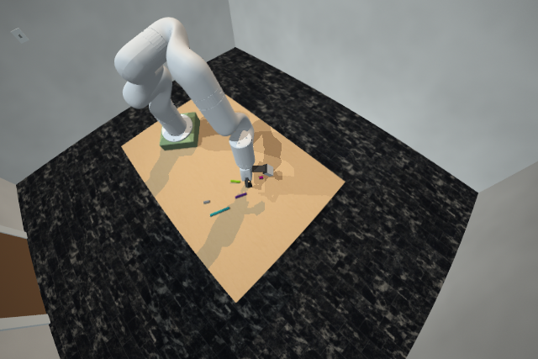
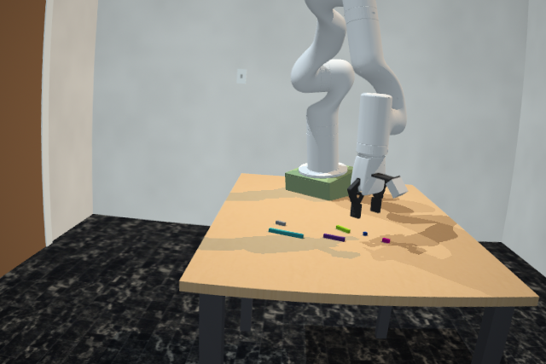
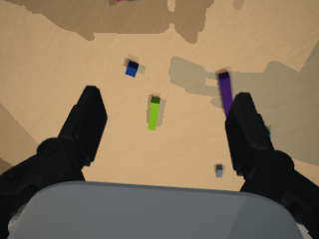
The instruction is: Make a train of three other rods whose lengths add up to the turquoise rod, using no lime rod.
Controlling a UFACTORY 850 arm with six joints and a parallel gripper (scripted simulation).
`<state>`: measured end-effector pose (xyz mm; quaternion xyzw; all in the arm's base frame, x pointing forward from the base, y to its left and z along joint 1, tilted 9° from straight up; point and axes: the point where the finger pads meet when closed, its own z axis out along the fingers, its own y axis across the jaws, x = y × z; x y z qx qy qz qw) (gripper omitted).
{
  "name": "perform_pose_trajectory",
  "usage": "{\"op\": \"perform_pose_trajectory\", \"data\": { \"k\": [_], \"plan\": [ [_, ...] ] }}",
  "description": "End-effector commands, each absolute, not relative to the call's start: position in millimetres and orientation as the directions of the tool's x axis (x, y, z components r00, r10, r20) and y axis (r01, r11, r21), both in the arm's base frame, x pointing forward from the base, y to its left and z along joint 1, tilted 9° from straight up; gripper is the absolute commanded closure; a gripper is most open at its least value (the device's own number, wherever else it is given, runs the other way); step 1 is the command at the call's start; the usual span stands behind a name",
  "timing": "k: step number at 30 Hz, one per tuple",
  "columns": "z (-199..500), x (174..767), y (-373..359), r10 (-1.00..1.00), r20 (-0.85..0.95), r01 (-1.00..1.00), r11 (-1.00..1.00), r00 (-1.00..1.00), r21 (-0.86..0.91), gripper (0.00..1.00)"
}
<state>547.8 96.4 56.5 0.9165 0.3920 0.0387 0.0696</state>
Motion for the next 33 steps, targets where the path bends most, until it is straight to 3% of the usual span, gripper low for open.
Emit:
{"op": "perform_pose_trajectory", "data": {
  "k": [1,33],
  "plan": [
    [57.3,548.6,96.6,0.724,0.018,0.713,-0.683,0.690,0.159,0.00],
    [57.3,548.6,96.6,0.724,0.018,0.713,-0.683,0.690,0.159,0.00]
  ]
}}
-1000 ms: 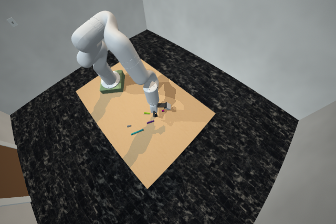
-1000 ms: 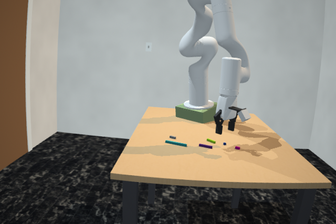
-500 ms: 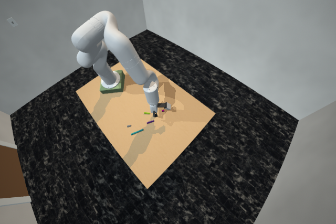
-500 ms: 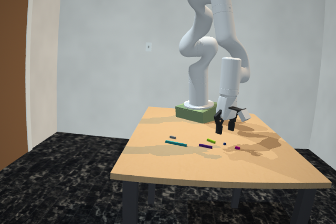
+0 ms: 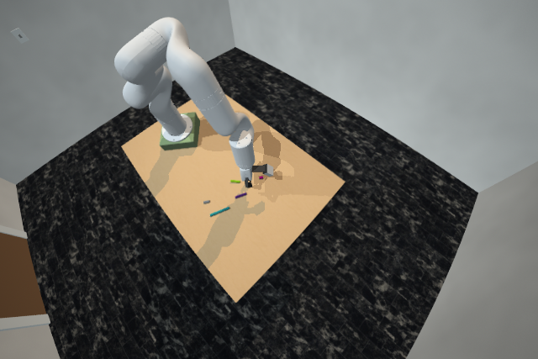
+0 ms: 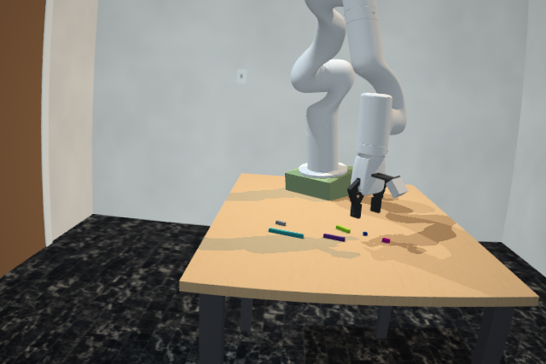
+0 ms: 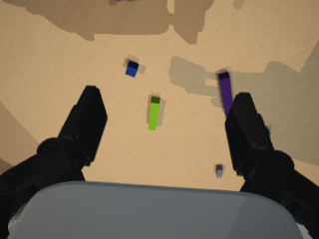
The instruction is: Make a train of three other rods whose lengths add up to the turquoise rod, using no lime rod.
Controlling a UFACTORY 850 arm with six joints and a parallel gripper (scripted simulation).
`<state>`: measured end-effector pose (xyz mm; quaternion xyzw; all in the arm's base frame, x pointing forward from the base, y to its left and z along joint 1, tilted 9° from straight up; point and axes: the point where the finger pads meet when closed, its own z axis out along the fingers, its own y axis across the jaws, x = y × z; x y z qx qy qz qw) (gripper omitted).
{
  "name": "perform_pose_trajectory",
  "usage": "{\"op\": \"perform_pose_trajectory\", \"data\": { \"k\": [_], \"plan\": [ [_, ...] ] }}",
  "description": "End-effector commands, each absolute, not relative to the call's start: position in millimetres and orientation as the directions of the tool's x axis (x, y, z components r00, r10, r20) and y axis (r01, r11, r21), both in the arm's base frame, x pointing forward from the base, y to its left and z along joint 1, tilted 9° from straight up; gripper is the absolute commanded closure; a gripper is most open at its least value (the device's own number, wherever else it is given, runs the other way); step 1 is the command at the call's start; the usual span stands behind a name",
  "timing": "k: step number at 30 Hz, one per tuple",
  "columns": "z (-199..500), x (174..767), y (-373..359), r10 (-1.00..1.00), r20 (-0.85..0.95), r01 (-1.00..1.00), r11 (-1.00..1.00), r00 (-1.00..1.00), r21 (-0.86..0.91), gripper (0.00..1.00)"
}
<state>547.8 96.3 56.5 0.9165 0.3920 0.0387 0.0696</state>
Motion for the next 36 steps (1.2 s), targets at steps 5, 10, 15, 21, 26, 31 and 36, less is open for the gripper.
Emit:
{"op": "perform_pose_trajectory", "data": {
  "k": [5,10,15,21,26,31,36],
  "plan": [
    [57.3,548.6,96.6,0.724,0.018,0.713,-0.683,0.690,0.159,0.00],
    [57.3,548.6,96.6,0.724,0.018,0.713,-0.683,0.690,0.159,0.00],
    [57.3,548.6,96.6,0.726,0.017,0.715,-0.681,0.688,0.159,0.00],
    [57.2,548.5,96.6,0.762,0.009,0.751,-0.641,0.648,0.160,0.00],
    [57.0,548.4,96.6,0.839,-0.012,0.830,-0.535,0.543,0.160,0.00],
    [56.9,548.2,96.7,0.895,-0.031,0.887,-0.435,0.445,0.157,0.00],
    [56.7,548.0,96.7,0.960,-0.059,0.953,-0.264,0.275,0.149,0.00]
  ]
}}
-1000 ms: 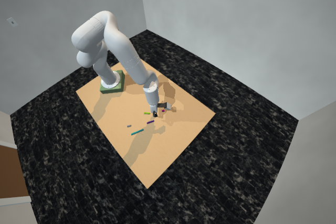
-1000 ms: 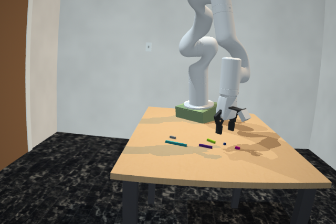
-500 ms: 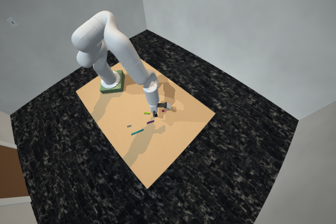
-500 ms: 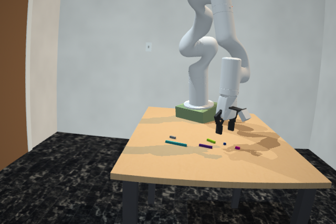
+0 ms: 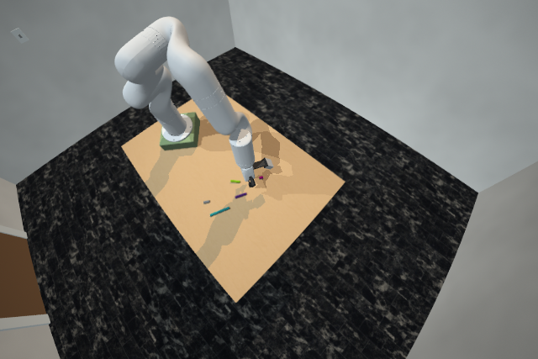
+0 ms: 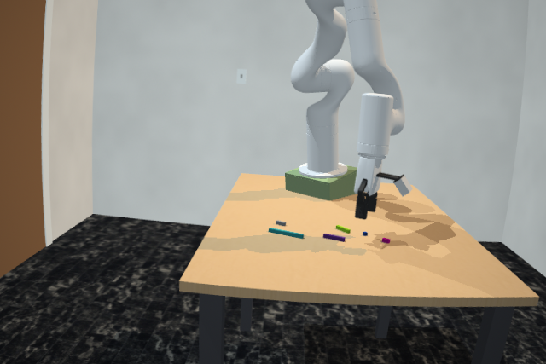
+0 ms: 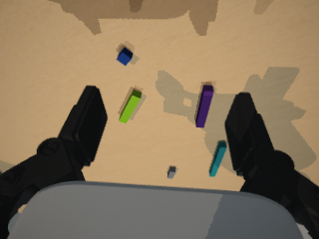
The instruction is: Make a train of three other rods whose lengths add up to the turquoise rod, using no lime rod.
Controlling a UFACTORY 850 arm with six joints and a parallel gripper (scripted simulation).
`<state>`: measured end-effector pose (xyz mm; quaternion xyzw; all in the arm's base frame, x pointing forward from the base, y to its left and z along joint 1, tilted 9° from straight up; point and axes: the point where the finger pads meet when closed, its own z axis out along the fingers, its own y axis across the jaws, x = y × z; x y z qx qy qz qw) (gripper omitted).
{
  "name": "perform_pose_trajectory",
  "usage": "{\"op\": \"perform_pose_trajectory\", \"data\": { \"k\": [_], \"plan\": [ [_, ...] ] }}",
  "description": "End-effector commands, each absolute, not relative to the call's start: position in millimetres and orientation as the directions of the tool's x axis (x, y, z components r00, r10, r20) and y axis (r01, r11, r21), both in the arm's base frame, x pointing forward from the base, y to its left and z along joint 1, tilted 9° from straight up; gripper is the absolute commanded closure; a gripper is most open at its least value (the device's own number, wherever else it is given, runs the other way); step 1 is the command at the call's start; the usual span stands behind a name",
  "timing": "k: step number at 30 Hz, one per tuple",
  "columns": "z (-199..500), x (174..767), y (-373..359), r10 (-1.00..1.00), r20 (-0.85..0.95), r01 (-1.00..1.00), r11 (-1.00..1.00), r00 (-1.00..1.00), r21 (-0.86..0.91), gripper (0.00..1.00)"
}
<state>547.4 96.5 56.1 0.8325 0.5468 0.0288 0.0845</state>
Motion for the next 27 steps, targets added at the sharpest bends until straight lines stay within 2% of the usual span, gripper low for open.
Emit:
{"op": "perform_pose_trajectory", "data": {
  "k": [1,10,12,14,27],
  "plan": [
    [56.7,548.0,96.7,0.968,-0.064,0.961,-0.233,0.244,0.147,0.00],
    [56.4,547.7,96.7,0.994,-0.102,0.991,0.043,-0.030,0.124,0.00],
    [56.4,547.7,96.7,0.994,-0.102,0.991,0.043,-0.030,0.124,0.00],
    [56.2,547.5,96.8,0.984,-0.115,0.982,0.152,-0.139,0.112,0.00],
    [55.8,547.1,96.8,0.860,-0.149,0.864,0.500,-0.488,0.062,0.00]
  ]
}}
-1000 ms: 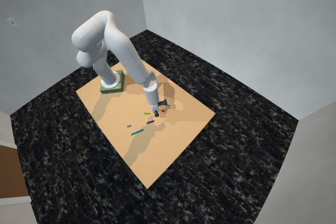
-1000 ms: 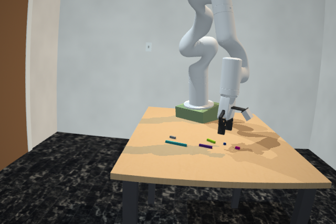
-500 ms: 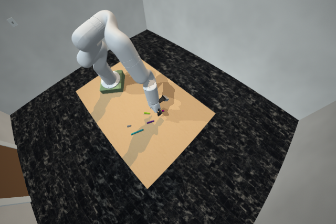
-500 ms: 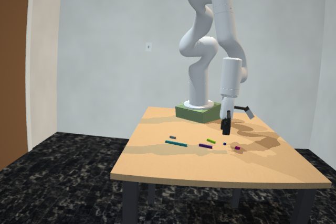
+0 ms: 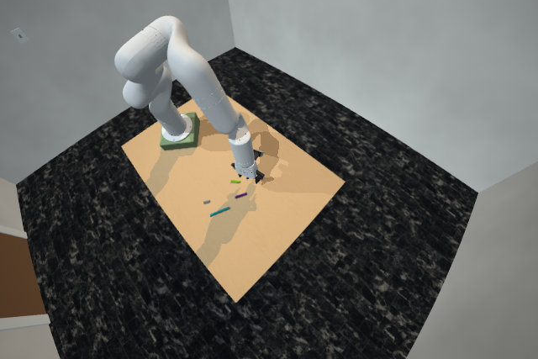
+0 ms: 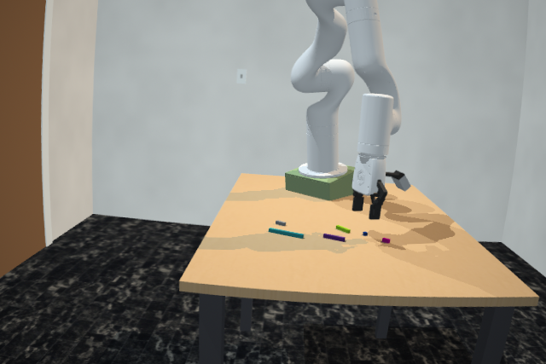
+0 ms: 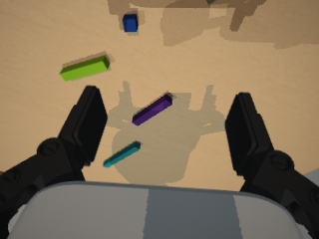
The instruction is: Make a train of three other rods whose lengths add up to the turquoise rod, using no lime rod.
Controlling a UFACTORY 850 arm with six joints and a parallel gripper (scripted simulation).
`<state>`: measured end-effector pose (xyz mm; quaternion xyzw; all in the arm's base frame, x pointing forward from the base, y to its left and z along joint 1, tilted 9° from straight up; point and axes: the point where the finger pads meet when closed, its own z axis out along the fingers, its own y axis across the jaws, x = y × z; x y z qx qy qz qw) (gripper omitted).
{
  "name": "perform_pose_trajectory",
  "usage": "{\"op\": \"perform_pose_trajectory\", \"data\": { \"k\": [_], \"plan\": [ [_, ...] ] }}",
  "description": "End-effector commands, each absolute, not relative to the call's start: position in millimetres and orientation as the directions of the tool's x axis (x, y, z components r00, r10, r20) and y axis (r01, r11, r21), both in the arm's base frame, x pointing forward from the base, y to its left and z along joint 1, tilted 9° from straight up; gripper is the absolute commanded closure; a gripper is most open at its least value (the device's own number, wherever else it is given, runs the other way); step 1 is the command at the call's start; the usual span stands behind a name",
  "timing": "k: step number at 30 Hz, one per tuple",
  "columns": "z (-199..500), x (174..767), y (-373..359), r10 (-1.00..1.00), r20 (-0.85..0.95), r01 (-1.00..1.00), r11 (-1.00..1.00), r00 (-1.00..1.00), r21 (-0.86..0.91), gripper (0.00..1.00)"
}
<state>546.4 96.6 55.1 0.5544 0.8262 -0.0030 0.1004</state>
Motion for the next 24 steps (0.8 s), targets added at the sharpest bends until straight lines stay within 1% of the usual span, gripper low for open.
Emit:
{"op": "perform_pose_trajectory", "data": {
  "k": [1,2,3,13,17,19,20,24],
  "plan": [
    [55.8,547.1,96.8,0.860,-0.149,0.864,0.500,-0.488,0.062,0.00],
    [55.8,547.1,96.8,0.860,-0.149,0.864,0.500,-0.488,0.062,0.00],
    [55.7,547.0,96.8,0.815,-0.154,0.820,0.571,-0.559,0.049,0.00],
    [55.4,546.7,96.9,0.630,-0.162,0.637,0.771,-0.760,0.006,0.00],
    [55.3,546.5,96.9,0.535,-0.161,0.544,0.839,-0.830,-0.014,0.00],
    [55.3,546.5,96.9,0.535,-0.161,0.544,0.839,-0.830,-0.014,0.00],
    [55.2,546.4,96.9,0.462,-0.160,0.472,0.881,-0.872,-0.027,0.00],
    [55.1,546.3,97.0,0.378,-0.156,0.388,0.921,-0.913,-0.042,0.00]
  ]
}}
